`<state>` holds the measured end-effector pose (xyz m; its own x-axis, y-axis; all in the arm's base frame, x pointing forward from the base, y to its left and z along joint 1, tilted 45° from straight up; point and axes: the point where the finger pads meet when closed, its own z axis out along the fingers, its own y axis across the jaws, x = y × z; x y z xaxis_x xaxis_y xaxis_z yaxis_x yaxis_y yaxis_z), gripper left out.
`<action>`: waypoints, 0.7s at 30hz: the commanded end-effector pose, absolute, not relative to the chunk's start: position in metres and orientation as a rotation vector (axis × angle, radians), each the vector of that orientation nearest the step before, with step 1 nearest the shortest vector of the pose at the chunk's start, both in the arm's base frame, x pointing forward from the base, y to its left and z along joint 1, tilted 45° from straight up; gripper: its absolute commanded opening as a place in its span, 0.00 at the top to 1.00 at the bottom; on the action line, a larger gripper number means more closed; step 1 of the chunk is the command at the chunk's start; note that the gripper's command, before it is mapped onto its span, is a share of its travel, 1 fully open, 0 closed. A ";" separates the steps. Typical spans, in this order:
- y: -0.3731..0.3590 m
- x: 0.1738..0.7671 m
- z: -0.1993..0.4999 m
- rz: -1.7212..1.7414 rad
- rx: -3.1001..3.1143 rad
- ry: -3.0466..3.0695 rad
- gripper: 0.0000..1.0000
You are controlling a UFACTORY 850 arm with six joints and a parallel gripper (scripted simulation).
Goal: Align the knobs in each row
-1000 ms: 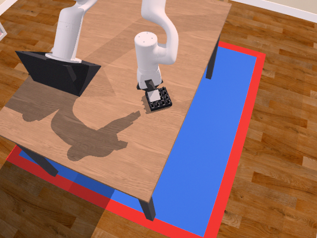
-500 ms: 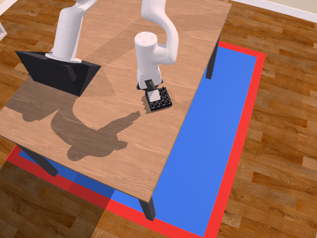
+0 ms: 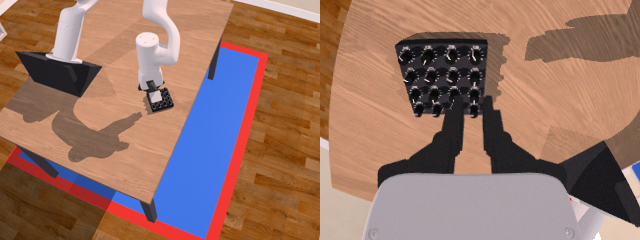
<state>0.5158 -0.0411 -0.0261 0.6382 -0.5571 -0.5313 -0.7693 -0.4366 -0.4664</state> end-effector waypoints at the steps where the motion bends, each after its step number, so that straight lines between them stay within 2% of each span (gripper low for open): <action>1: -0.041 0.517 -0.026 0.387 -2.160 1.026 0.81; 21: -0.028 0.516 -0.039 0.378 -2.167 1.007 0.81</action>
<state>0.5158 -0.0310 -0.0363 0.6539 -0.5483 -0.5213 -0.7560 -0.4474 -0.4777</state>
